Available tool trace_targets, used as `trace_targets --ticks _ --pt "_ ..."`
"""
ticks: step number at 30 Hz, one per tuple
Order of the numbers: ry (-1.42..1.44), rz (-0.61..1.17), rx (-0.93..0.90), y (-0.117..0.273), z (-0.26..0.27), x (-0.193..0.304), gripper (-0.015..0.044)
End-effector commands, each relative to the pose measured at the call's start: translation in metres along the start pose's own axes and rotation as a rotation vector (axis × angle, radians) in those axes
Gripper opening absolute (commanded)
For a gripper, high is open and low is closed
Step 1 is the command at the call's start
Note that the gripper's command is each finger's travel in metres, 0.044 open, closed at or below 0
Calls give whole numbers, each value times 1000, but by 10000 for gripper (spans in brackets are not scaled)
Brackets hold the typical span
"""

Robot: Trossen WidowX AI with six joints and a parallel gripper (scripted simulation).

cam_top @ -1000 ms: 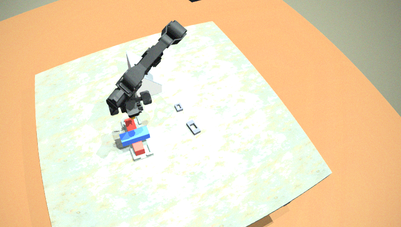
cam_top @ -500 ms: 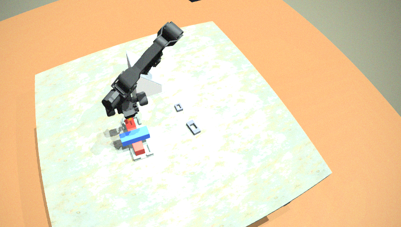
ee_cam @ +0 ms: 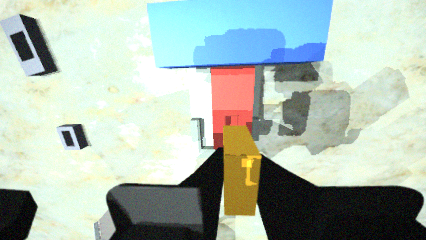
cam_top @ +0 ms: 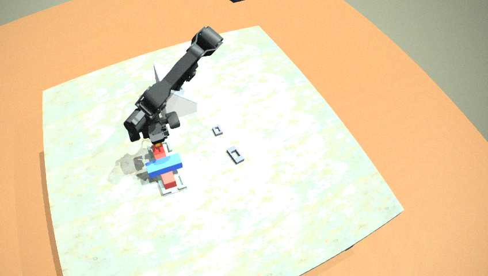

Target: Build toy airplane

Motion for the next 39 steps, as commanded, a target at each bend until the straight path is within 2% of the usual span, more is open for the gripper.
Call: trace_targets --ticks 1,30,39 --pt "6 0 6 1 -2 -1 65" --pt "6 0 4 -38 -3 -1 65" --pt "6 0 4 -39 -3 -1 65"
Point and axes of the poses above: the point midway between the two fingers, 35 mm back from their tips, its own y axis back along the fingers, its own z axis across the jaws, x = y × z, the point moved 2 cm from there along y, back along the fingers, and after that the axes turned 2 degrees about -y, right-handed, at the moved point
